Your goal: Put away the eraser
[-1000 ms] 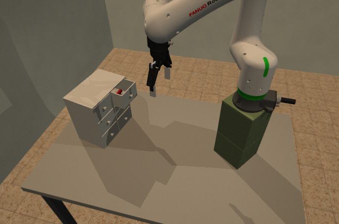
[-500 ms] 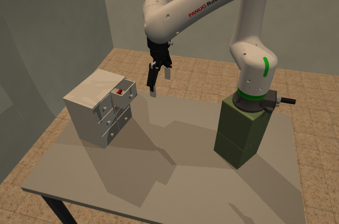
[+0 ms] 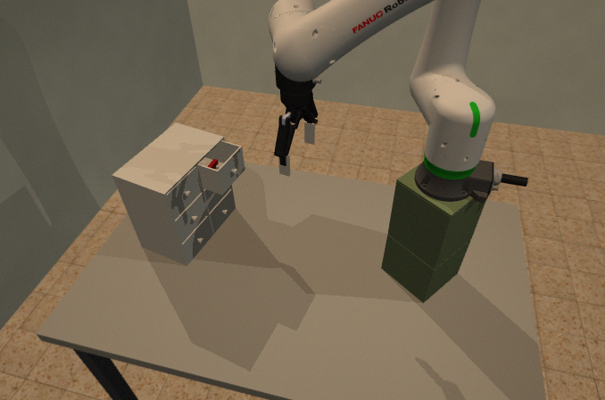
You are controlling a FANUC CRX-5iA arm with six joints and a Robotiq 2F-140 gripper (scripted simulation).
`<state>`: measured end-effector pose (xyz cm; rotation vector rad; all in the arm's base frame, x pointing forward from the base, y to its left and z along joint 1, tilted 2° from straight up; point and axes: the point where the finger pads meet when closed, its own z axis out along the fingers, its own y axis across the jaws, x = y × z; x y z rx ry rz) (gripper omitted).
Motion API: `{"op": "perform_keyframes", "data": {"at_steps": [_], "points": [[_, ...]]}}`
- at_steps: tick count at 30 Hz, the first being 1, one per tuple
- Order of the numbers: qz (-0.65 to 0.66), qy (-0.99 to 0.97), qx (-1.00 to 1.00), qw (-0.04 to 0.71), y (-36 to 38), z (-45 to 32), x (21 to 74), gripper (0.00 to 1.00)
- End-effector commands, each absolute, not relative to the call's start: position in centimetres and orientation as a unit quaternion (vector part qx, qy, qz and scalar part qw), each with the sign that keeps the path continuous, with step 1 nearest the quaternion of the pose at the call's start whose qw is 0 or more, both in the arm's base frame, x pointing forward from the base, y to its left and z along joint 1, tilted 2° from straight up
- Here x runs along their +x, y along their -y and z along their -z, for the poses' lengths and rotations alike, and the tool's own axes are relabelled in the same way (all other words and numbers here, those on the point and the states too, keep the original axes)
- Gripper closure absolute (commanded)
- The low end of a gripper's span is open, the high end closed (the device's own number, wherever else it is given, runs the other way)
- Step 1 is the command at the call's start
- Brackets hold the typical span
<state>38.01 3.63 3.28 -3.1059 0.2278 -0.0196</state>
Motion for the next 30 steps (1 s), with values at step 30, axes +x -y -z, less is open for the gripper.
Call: {"op": "perform_keyframes", "data": {"at_steps": [30], "points": [[0.134,-0.021,-0.976,0.168,-13.7,4.2,41.2,0.00]]}}
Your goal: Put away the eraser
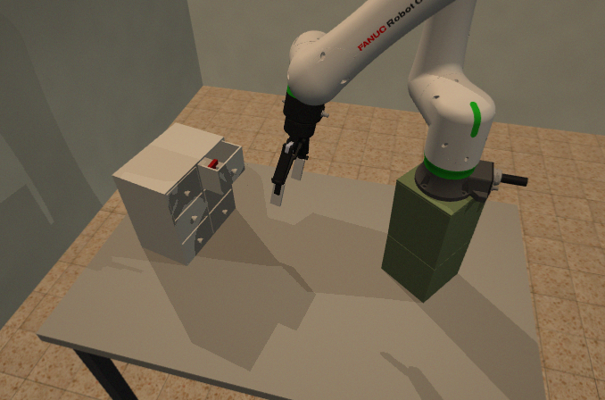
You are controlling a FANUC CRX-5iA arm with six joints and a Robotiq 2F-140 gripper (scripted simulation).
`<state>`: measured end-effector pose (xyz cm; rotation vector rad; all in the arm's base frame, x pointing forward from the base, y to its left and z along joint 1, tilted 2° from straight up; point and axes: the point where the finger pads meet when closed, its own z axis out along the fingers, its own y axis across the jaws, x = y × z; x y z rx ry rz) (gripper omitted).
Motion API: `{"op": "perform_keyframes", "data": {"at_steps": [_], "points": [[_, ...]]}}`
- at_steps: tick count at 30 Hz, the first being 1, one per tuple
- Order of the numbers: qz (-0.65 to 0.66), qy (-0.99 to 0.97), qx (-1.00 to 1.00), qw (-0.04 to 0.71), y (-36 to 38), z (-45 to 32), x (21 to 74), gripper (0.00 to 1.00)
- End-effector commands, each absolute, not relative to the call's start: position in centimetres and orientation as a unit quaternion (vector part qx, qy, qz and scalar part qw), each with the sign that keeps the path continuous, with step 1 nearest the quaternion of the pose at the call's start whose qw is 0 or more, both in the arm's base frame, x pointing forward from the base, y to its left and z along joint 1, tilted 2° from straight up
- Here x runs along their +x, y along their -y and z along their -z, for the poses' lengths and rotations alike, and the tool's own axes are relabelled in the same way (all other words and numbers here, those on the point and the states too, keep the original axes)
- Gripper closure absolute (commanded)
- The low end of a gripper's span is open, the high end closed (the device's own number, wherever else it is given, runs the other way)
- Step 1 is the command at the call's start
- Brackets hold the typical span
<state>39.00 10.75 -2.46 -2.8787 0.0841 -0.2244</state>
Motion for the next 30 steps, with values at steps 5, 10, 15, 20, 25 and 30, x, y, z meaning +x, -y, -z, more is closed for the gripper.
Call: {"op": "perform_keyframes", "data": {"at_steps": [5,10,15,20,25,30], "points": [[0.196,-0.023,-0.963,0.185,-15.0,5.5,43.3,0.00],[0.322,-0.046,-0.935,0.145,-12.1,7.2,46.6,0.00],[0.386,-0.062,-0.918,0.073,-7.2,7.6,47.1,0.00],[0.410,-0.068,-0.909,0.028,-4.3,7.5,46.8,0.00],[0.427,-0.072,-0.901,-0.016,-1.6,7.3,46.1,0.00],[0.428,-0.072,-0.901,-0.018,-1.4,7.3,46.1,1.00]]}}
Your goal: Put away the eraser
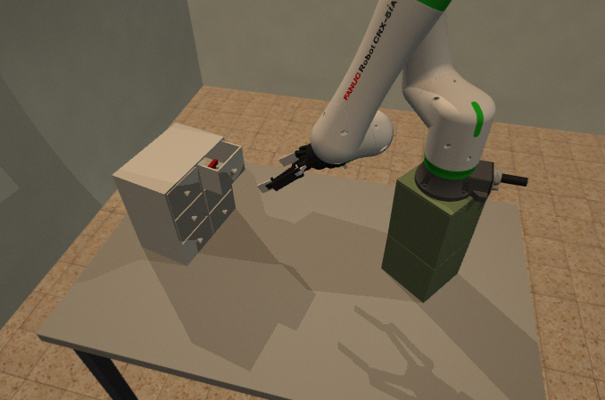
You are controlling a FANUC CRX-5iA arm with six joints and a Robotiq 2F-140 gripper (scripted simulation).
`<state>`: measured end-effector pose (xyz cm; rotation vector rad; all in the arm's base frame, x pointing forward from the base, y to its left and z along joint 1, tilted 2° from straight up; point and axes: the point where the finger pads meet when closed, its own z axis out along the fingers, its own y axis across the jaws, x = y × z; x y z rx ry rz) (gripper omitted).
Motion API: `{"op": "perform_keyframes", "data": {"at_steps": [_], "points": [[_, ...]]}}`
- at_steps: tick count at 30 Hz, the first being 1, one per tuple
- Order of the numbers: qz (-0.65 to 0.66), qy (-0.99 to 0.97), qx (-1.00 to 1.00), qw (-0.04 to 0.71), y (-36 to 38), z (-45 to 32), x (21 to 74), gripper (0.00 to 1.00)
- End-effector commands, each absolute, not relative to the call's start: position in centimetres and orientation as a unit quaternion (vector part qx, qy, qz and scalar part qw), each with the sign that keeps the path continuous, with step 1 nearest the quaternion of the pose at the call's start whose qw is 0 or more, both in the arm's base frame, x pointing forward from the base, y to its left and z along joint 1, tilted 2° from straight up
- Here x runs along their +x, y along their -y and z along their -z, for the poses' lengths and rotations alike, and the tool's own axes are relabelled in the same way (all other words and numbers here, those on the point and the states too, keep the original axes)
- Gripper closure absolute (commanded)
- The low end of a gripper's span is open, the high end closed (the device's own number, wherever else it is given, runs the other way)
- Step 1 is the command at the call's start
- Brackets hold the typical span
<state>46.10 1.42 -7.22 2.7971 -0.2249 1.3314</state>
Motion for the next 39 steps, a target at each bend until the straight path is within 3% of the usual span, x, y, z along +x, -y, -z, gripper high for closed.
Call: {"op": "perform_keyframes", "data": {"at_steps": [1,25,39], "points": [[-0.428,0.072,0.901,0.018,-1.4,7.3,46.1,1.00],[-0.428,0.072,0.901,0.018,-1.4,7.3,46.3,1.00],[-0.428,0.072,0.901,0.018,-0.9,8.4,49.8,1.00]]}}
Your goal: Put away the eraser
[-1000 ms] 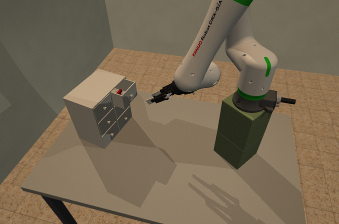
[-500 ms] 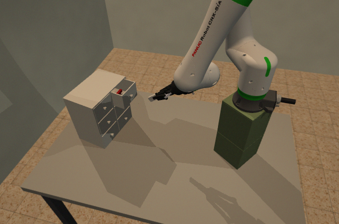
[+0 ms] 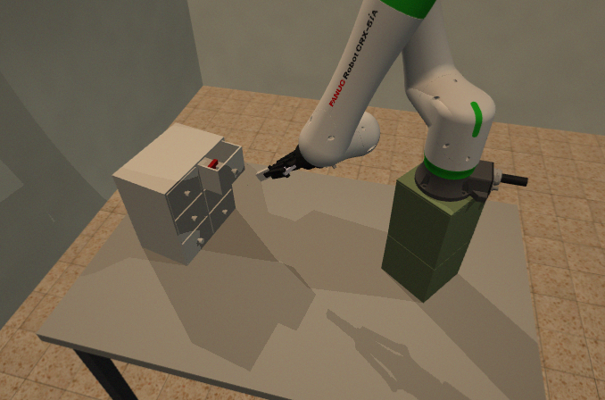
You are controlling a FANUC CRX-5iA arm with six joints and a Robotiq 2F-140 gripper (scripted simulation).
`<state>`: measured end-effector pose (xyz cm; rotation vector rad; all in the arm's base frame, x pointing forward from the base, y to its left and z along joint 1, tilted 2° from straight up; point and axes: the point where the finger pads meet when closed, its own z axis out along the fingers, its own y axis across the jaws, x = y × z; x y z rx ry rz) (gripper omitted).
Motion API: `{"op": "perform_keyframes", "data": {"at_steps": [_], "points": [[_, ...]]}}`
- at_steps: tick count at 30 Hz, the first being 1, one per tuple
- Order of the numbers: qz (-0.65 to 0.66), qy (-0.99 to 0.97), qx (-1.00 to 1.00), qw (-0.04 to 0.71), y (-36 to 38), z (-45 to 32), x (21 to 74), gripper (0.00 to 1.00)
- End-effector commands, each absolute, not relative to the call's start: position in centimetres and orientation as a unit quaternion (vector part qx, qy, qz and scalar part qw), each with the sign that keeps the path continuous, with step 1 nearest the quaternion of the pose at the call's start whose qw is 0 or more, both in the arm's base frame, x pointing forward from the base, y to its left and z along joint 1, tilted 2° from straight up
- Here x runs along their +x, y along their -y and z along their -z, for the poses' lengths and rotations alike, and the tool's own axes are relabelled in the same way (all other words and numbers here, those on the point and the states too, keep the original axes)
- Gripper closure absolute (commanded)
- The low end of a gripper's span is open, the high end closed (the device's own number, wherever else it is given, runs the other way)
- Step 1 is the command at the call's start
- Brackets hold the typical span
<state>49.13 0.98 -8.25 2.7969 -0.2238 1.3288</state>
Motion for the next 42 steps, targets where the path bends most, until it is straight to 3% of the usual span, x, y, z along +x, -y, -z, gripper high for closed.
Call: {"op": "perform_keyframes", "data": {"at_steps": [1,14,42], "points": [[-0.428,0.072,0.901,0.018,-0.9,8.5,50.1,1.00],[-0.428,0.072,0.901,0.018,-0.5,9.2,52.5,1.00],[-0.428,0.072,0.901,0.018,-0.5,9.3,52.6,1.00]]}}
